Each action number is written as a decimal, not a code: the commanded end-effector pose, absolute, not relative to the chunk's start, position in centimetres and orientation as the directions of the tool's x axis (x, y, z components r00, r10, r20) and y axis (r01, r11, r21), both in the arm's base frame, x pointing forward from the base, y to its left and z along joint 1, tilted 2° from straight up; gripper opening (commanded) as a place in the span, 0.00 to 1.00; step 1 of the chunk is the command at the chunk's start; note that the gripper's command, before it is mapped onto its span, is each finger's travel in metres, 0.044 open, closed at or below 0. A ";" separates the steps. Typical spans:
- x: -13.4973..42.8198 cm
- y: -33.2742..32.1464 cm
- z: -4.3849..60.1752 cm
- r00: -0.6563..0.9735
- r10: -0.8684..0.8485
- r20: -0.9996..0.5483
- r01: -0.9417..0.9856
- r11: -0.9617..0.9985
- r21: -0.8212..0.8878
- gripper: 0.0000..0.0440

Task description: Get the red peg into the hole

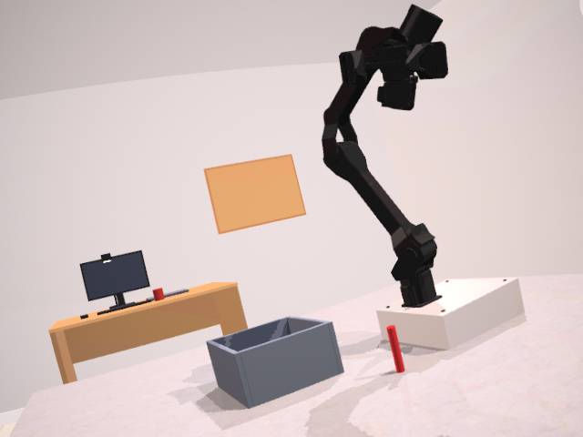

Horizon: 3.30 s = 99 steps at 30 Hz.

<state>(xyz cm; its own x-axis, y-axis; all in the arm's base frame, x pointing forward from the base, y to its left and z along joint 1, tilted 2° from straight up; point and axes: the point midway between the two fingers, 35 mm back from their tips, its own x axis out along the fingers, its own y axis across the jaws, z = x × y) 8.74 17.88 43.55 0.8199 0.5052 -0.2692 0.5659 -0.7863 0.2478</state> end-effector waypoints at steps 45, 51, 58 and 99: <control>14.2 12.1 34.2 0.779 0.131 -0.613 -0.448 -0.567 -0.691 1.00; 14.6 11.5 32.9 0.751 0.085 -0.655 -0.576 -0.400 -0.713 1.00; 15.0 10.8 31.4 0.710 0.034 -0.703 -0.688 -0.181 -0.703 1.00; 14.9 8.4 20.3 0.266 -0.202 -0.942 -0.295 0.914 -0.279 1.00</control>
